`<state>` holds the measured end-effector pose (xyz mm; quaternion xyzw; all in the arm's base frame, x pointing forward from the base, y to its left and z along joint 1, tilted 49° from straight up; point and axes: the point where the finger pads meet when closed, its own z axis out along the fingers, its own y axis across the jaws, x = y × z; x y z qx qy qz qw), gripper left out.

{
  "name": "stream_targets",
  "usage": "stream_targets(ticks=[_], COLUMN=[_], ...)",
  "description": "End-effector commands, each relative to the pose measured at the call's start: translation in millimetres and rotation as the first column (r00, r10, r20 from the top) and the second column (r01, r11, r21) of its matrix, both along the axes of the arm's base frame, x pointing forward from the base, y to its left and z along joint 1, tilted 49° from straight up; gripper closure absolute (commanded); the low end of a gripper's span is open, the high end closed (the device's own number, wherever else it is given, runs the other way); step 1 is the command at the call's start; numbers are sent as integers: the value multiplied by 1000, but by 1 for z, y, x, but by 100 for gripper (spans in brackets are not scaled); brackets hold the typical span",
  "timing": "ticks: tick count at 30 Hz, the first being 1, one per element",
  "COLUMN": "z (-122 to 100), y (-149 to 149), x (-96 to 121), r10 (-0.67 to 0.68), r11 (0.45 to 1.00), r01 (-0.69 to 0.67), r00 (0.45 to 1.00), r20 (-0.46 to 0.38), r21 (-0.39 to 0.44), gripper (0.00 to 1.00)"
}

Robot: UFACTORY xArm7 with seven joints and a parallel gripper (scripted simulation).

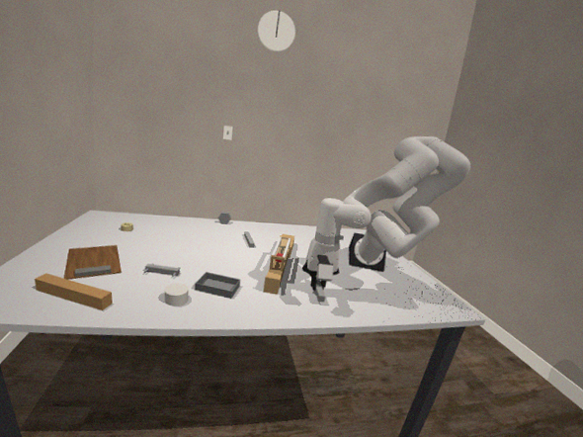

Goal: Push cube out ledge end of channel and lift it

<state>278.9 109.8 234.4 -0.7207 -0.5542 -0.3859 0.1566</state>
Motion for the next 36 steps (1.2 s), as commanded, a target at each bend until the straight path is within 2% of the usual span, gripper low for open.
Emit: stream_targets(ticks=[1,4,11,28,32,36], z=[30,36,65,68,73,75], y=[-29,-35,-65,-67,-75,-101], x=[-17,-21,-39,-39,-32,-12], r10=[-2,-2,-2,1,24,50], r11=[1000,1000,1000,1000,998,987], r01=[2,2,2,-1,-25,-59], r00=[1000,1000,1000,1000,999,997], r20=[4,4,4,6,28,66], r21=[2,2,2,7,54,150], gripper=[100,100,100,100,100,100])
